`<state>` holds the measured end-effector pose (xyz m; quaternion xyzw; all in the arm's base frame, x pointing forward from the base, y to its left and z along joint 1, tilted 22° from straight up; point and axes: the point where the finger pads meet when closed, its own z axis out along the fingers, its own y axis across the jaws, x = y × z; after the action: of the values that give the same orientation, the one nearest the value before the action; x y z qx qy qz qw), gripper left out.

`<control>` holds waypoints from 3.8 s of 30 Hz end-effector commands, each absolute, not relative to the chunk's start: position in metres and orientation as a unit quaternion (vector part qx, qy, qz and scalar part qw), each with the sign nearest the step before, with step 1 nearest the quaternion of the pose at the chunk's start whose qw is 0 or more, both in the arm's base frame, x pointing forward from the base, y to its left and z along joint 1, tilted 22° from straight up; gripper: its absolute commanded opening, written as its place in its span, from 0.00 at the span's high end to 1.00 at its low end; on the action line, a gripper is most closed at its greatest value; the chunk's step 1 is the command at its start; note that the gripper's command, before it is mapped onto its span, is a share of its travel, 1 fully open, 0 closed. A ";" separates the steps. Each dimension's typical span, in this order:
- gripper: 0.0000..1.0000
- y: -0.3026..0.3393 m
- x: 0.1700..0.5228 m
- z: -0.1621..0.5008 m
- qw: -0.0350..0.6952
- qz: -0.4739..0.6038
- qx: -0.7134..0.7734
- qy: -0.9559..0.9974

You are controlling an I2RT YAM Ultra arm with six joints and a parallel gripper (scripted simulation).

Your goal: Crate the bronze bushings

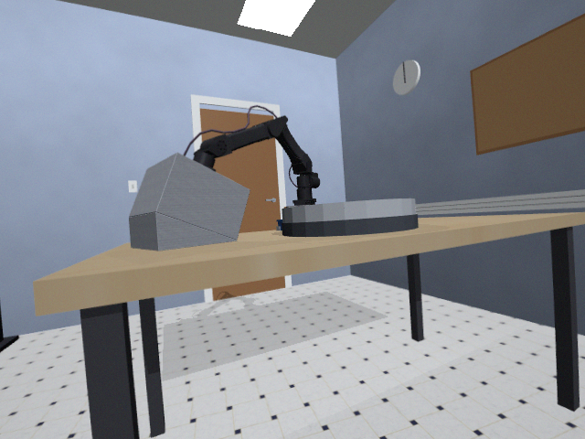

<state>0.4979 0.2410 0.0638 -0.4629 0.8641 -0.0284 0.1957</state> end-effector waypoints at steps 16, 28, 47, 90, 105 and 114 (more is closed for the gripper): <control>1.00 0.236 0.501 0.062 0.198 -0.024 -0.460 0.865; 1.00 0.236 0.501 0.062 0.198 -0.024 -0.460 0.865; 0.84 0.236 0.501 0.062 0.198 -0.024 -0.460 0.865; 0.84 0.232 0.492 0.082 0.195 -0.024 -0.459 0.866; 0.84 0.231 0.473 0.147 0.210 -0.025 -0.459 0.863; 0.84 0.231 0.466 0.151 0.200 -0.025 -0.462 0.864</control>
<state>0.4732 0.2289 0.1439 -0.4603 0.8629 -0.0278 0.2068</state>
